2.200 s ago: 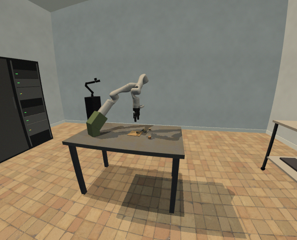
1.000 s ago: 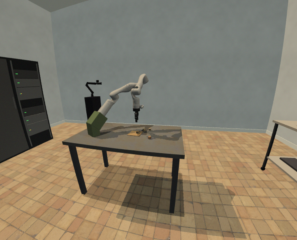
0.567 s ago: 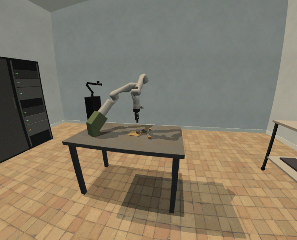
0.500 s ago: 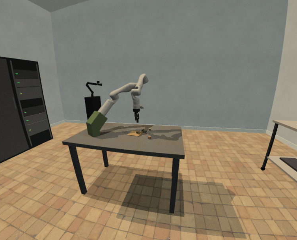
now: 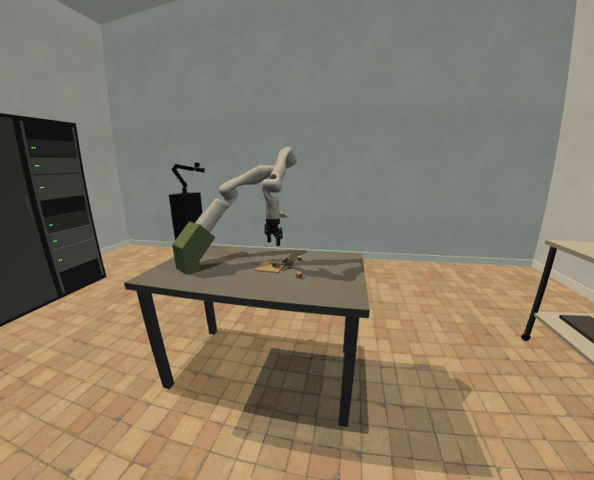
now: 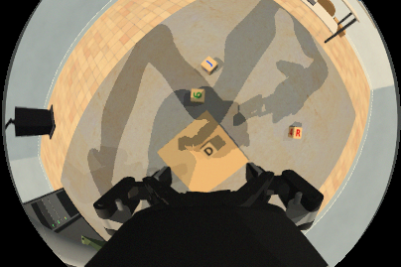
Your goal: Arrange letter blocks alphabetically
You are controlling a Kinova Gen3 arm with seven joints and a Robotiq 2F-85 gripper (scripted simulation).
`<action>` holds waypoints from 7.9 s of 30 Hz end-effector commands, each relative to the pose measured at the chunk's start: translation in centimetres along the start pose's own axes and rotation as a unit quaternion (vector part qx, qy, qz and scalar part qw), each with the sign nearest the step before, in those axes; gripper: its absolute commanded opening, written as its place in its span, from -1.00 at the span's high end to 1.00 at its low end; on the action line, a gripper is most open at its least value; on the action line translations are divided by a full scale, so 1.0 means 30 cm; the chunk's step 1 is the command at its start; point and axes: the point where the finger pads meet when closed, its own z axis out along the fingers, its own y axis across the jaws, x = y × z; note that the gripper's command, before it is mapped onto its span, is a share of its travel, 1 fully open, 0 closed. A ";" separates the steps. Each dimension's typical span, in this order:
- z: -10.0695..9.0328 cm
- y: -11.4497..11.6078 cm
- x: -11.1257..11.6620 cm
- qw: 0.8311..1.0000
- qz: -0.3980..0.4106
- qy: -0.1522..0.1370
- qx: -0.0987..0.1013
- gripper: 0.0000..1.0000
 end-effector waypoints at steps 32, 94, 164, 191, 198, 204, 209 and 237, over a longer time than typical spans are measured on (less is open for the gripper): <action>0.050 0.003 -0.001 0.872 -0.490 -0.001 0.000 -1.00; 0.104 0.004 0.016 0.440 -0.898 -0.002 -0.003 -1.00; 0.129 0.004 0.016 0.430 -0.903 -0.002 -0.003 -0.23; 0.245 0.003 0.014 0.430 -0.903 -0.002 -0.003 -0.23; 0.269 0.002 0.013 0.430 -0.903 -0.002 -0.003 -0.23; 0.277 0.002 0.013 0.430 -0.903 -0.002 -0.003 -0.23; 0.281 0.002 0.013 0.430 -0.903 -0.002 -0.003 -0.23; 0.281 0.002 0.013 0.430 -0.903 -0.002 -0.003 -0.23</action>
